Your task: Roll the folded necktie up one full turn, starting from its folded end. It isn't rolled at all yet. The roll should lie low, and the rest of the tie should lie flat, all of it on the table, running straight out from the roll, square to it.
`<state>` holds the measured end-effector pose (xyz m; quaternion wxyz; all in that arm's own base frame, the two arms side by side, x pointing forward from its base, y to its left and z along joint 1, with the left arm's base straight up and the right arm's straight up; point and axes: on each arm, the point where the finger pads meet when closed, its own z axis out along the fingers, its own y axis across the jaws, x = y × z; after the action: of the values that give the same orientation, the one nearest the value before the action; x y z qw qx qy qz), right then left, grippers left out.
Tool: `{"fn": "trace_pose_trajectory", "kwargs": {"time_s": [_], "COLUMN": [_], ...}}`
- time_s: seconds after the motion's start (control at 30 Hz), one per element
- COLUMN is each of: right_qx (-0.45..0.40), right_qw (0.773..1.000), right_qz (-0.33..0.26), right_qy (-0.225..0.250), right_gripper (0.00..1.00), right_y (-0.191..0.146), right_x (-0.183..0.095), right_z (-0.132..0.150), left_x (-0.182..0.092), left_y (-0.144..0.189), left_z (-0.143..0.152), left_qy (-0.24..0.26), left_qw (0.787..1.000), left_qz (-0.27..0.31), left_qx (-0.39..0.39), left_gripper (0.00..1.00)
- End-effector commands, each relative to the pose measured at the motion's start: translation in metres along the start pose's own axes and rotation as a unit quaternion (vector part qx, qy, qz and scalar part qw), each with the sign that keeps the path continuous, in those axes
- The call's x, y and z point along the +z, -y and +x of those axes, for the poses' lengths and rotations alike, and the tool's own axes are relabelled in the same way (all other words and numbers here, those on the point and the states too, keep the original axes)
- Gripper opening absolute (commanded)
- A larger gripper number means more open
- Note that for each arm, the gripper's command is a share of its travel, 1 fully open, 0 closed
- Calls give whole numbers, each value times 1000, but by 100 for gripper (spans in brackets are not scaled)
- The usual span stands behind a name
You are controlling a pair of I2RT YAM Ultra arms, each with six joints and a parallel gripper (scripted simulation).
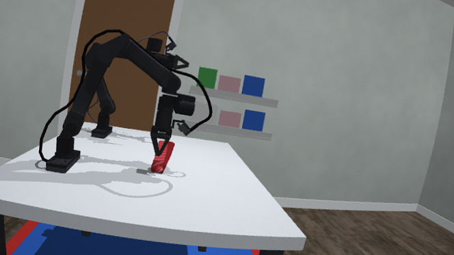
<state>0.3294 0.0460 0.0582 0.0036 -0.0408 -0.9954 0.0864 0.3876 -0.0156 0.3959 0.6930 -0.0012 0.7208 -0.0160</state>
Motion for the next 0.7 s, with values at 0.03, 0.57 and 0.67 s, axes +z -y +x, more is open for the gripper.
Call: {"fn": "trace_pose_trajectory", "kwargs": {"time_s": [0.03, 0.57, 0.67], "right_qx": [3, 0, 0], "right_qw": [1000, 1000, 1000], "right_qz": [3, 4, 4], "right_qy": [14, 14, 14], "right_gripper": [90, 56, 39], "right_y": [1, -17, -27], "right_x": [-1, 0, 0], "right_z": [-5, -4, -4], "left_x": [-3, -3, -3], "left_y": [-2, -2, -2], "left_z": [-19, -19, -19], "left_qy": [20, 20, 20], "left_qw": [1000, 1000, 1000], "left_qz": [0, 0, 0], "left_qx": [-6, -6, -6], "left_gripper": [100, 100, 100]}}
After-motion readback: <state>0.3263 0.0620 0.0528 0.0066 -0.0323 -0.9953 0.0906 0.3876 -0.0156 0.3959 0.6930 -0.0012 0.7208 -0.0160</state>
